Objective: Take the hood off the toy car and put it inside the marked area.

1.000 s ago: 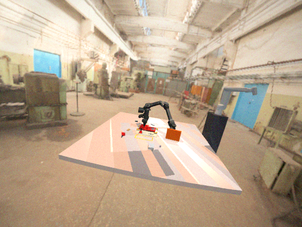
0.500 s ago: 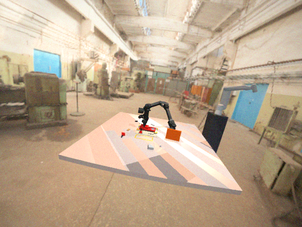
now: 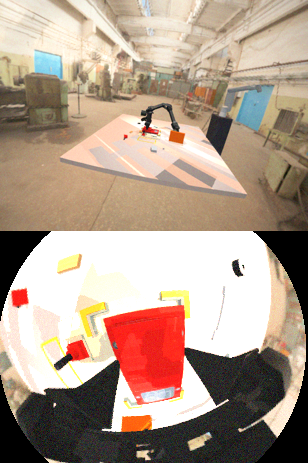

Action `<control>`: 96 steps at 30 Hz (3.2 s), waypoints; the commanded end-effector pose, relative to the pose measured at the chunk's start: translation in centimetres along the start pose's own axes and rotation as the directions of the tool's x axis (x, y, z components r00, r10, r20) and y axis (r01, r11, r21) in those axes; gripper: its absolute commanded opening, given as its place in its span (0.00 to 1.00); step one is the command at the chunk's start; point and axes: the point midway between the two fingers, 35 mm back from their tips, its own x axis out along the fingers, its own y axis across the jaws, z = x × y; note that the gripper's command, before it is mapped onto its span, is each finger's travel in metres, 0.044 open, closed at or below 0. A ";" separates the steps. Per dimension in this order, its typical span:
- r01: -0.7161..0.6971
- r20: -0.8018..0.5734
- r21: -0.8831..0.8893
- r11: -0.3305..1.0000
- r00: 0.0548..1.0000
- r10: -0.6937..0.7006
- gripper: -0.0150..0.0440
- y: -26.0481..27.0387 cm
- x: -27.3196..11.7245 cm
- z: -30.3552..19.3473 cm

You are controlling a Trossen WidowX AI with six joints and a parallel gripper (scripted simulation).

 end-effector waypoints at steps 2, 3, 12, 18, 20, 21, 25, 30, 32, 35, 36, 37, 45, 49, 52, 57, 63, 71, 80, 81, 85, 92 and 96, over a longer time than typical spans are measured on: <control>0.006 -0.003 -0.011 1.000 1.000 -0.006 1.00 0.0 0.4 -0.2; 0.006 -0.003 -0.011 1.000 1.000 -0.006 1.00 0.0 0.5 -0.2; 0.000 0.000 0.000 1.000 1.000 0.000 0.81 0.0 0.3 0.0; 0.000 0.000 0.000 1.000 1.000 0.000 0.74 0.0 0.3 0.0; 0.000 0.000 0.000 1.000 1.000 0.000 0.72 0.0 0.3 0.0; 0.000 0.000 0.000 1.000 1.000 0.000 0.68 0.0 0.3 0.0; 0.000 0.000 0.000 1.000 1.000 0.000 0.50 0.0 0.2 0.0; 0.000 0.000 0.000 1.000 1.000 0.000 0.28 0.0 -0.1 0.0; 0.000 0.000 0.000 1.000 1.000 0.000 0.25 0.0 -0.3 0.0; -0.001 0.000 0.000 1.000 1.000 0.001 0.25 0.0 -0.5 0.0; -0.001 0.000 0.000 1.000 1.000 0.001 0.25 0.0 -0.5 0.0; -0.001 0.000 0.000 1.000 1.000 0.001 0.25 0.0 -0.6 0.0; -0.001 0.000 -0.001 1.000 1.000 0.001 0.25 0.0 -1.1 0.0; -0.001 0.000 -0.001 1.000 1.000 0.001 0.25 0.0 -1.4 0.0; -0.001 0.000 -0.001 1.000 1.000 0.001 0.25 0.0 -1.6 0.0; -0.002 0.000 -0.001 1.000 1.000 0.002 0.25 0.1 -1.9 0.0; -0.002 0.000 -0.001 1.000 1.000 0.002 0.25 0.1 -2.3 0.0; -0.003 0.000 -0.001 1.000 1.000 0.003 0.25 0.1 -4.3 0.1; 0.001 0.002 -0.012 1.000 1.000 -0.001 0.25 0.3 -6.2 0.0; -0.001 0.003 -0.012 1.000 1.000 0.001 0.25 0.7 -6.3 0.1; -0.012 0.006 -0.013 1.000 1.000 0.013 0.25 3.8 -6.6 0.4; -0.026 0.008 -0.013 1.000 1.000 0.027 0.25 9.4 -7.1 0.2; -0.030 0.008 -0.012 0.999 1.000 0.030 0.25 12.6 -7.3 -0.3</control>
